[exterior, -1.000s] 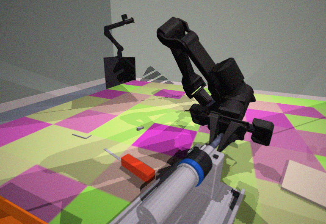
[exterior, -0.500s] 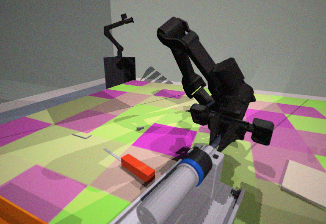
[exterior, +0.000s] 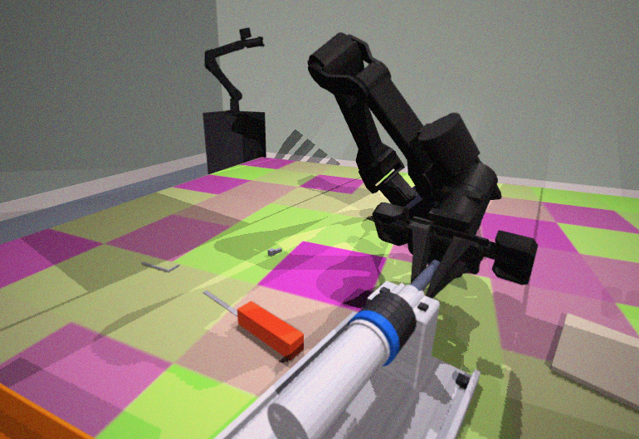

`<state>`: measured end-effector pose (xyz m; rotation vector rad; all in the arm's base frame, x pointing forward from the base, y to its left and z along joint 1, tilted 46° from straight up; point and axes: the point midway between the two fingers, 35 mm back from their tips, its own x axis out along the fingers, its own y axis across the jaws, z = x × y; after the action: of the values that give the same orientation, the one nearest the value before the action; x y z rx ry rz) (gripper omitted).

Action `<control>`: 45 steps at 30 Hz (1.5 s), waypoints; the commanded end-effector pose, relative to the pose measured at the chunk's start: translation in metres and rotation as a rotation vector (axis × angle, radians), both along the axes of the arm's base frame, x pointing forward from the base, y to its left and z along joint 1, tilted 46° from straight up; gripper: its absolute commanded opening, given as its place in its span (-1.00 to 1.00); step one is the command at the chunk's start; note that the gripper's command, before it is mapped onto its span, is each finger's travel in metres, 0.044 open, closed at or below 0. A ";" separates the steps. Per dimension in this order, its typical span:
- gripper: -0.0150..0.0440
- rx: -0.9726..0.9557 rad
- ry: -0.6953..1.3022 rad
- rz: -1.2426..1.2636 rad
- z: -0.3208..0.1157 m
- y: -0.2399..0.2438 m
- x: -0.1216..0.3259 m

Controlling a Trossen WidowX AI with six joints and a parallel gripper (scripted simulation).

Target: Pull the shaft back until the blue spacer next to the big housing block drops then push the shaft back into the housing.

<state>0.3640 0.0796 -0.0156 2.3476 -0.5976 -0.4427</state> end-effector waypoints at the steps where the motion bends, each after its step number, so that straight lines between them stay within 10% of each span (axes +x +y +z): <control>1: -0.49 0.002 -0.002 -0.003 0.000 0.000 -0.001; 45: -0.49 0.003 -0.002 -0.003 -0.001 0.001 -0.005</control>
<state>0.3599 0.0805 -0.0167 2.3477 -0.5976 -0.4429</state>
